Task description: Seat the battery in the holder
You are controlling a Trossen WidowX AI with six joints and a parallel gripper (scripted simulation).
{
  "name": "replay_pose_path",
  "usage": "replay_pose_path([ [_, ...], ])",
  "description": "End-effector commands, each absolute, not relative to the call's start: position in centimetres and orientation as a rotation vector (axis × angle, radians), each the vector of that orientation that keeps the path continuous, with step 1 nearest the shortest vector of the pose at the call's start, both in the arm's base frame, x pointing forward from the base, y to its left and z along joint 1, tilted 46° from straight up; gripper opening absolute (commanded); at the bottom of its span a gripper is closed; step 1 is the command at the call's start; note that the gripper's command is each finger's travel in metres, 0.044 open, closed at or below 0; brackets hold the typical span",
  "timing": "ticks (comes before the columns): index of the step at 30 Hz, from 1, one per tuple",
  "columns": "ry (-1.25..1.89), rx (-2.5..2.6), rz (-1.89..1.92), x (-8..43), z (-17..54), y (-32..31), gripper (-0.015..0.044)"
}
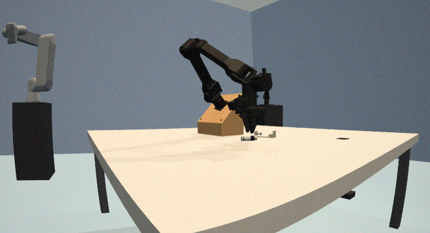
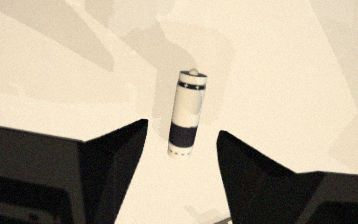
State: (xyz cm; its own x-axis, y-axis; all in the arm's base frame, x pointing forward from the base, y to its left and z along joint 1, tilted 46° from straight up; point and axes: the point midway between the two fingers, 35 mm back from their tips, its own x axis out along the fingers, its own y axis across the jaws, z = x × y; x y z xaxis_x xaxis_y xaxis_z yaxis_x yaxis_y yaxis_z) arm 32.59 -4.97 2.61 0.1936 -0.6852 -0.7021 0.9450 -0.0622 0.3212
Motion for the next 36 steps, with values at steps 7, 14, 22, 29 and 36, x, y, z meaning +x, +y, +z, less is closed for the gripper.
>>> replay_pose_path([
  [7, 0.374, 0.882, -1.385, 32.8, 1.4, -6.2, 0.0220],
  [14, 0.372, 0.880, -1.385, 32.9, 0.7, -6.9, 0.0220],
  [22, 0.372, 0.880, -1.385, 32.9, 0.7, -6.9, 0.0075],
  [29, 0.372, 0.880, -1.385, 32.9, 0.7, -6.9, 0.0058],
  [36, 0.374, 0.882, -1.385, 32.1, 3.8, -3.8, 0.0058],
])
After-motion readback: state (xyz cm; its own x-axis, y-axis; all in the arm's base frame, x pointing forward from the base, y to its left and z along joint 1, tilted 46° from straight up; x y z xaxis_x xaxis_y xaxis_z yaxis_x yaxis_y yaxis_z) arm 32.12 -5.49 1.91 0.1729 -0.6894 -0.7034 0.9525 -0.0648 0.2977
